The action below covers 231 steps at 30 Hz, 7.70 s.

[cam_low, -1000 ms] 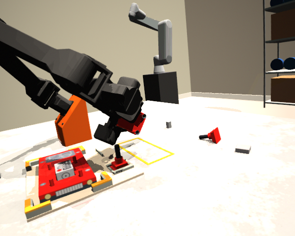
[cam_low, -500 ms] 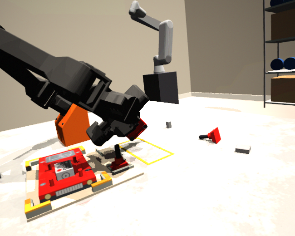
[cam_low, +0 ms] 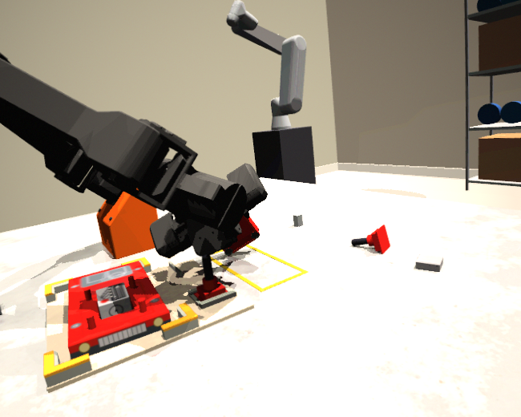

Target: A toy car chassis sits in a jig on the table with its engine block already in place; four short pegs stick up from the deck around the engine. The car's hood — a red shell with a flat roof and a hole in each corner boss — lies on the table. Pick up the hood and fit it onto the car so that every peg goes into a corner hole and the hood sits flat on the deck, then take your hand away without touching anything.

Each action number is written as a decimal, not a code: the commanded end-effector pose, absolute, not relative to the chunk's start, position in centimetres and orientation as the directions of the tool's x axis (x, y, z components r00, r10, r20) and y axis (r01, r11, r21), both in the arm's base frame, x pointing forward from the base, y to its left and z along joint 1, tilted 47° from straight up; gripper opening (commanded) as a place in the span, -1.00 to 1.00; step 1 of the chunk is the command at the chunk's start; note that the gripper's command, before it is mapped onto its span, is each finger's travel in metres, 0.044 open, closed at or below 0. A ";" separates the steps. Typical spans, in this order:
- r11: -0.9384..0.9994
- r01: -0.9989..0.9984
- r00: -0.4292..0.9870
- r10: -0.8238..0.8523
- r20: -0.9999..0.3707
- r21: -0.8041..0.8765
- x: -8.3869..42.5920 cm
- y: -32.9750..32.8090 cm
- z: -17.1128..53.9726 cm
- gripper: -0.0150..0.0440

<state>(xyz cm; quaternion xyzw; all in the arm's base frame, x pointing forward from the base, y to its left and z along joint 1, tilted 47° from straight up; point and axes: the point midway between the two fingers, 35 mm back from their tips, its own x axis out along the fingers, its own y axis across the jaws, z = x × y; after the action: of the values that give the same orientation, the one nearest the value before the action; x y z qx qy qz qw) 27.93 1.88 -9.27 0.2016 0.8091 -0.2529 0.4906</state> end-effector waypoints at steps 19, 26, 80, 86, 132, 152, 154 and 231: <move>0.763 0.605 -0.437 0.079 -0.896 -0.228 28.4 2.0 -8.5 1.00; 0.574 0.754 -0.438 0.078 -0.895 -0.319 31.0 3.0 -3.4 1.00; -0.428 0.839 -0.031 -0.654 -0.756 0.336 24.3 13.6 -9.2 -0.49; -0.437 0.804 0.009 -0.668 -0.744 0.403 23.9 14.0 -9.4 -0.49; -0.454 0.771 0.002 -0.699 -0.715 0.446 25.7 9.9 -11.6 -0.49; -0.459 0.766 -0.006 -0.705 -0.709 0.450 27.3 9.1 -10.8 -0.49; -0.459 0.766 -0.007 -0.706 -0.708 0.450 27.5 9.0 -10.7 -0.49; 0.479 0.710 -0.022 -0.718 -0.696 -0.516 31.9 6.2 -7.4 1.00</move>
<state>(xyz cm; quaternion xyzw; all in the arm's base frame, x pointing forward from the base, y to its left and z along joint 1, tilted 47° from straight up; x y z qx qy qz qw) 31.72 7.30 -7.06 0.0645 0.4540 -0.5517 0.6966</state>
